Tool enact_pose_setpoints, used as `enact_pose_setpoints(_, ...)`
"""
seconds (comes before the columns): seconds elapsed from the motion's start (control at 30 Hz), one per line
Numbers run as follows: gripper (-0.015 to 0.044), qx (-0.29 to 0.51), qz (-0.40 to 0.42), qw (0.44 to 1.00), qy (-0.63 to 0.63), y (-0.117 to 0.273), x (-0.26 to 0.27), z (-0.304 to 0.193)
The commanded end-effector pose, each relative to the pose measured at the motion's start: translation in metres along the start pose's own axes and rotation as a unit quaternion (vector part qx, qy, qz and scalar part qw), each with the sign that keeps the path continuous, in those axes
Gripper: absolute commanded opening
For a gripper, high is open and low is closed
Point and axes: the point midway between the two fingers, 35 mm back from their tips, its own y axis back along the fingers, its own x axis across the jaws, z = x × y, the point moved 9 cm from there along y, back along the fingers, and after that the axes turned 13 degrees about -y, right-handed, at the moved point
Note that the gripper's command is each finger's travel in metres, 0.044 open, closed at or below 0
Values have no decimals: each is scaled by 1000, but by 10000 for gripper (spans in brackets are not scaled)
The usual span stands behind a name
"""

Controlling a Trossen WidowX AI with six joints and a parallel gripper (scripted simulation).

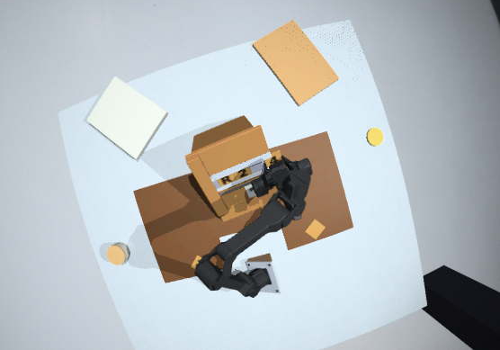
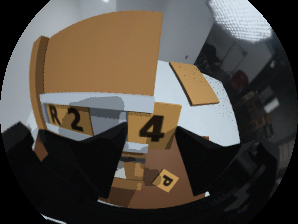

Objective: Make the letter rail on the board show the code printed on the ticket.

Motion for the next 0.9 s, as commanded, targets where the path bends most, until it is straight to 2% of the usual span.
enact_pose_setpoints(0.0,0,-1,-1,1000,1,1,4,0)
enact_pose_setpoints(0.87,0,-1,-1,1000,0,1,16,-3)
